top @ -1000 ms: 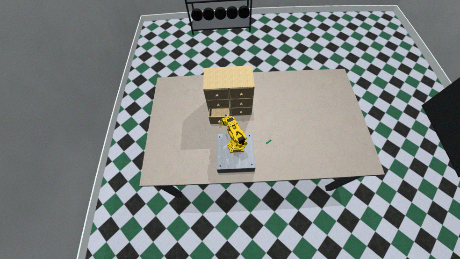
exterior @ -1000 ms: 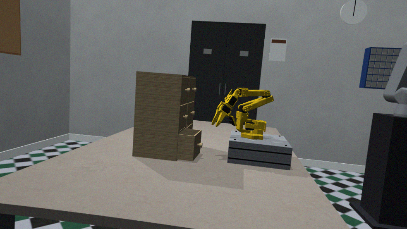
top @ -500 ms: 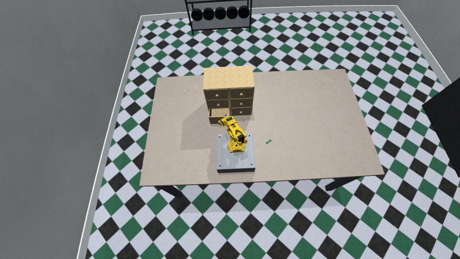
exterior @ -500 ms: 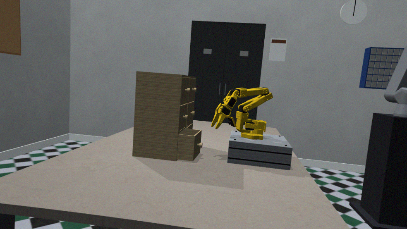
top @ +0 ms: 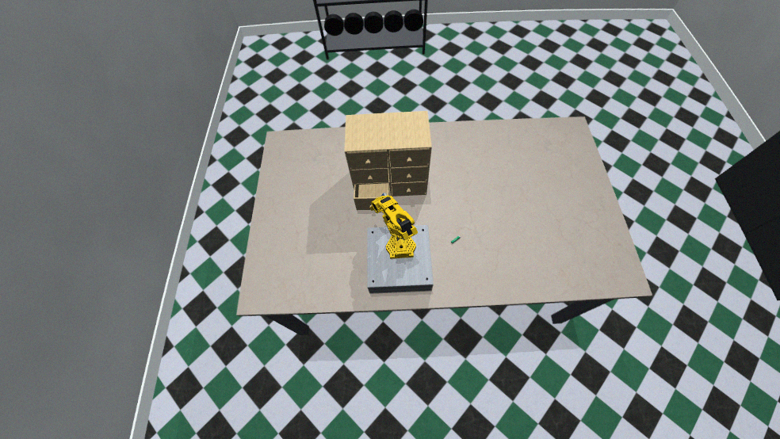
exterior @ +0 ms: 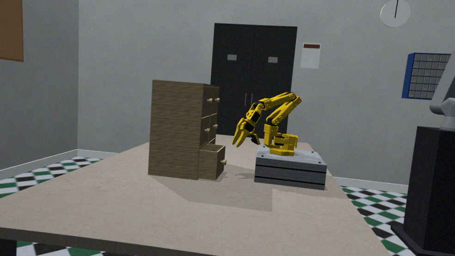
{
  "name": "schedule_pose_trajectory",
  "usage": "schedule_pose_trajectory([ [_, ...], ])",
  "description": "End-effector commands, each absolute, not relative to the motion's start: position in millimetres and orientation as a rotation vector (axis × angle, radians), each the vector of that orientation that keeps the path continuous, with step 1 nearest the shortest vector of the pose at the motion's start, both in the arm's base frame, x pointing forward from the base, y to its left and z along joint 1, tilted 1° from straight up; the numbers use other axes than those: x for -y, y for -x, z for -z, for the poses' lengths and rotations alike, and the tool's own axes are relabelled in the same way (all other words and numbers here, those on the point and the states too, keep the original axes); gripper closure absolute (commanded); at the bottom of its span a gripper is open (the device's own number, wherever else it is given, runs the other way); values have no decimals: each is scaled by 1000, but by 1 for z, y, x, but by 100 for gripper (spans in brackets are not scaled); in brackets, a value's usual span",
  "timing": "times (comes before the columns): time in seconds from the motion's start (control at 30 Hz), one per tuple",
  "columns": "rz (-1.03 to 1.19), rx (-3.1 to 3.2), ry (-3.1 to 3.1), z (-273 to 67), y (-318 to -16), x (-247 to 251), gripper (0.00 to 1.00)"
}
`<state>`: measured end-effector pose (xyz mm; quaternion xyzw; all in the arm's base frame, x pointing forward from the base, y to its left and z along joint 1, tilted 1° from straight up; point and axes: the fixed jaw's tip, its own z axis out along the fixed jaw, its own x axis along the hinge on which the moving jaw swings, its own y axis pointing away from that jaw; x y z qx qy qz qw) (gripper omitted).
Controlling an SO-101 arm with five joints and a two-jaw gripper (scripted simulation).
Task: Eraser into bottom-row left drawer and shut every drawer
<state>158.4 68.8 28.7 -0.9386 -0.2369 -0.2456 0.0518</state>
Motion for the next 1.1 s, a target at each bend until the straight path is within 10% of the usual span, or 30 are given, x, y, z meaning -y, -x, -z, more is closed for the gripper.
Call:
schedule_pose_trajectory([
  [0.0,755,737,2845,-19,-167,-75,79],
  [1.07,755,739,2842,0,-174,-79,79],
])
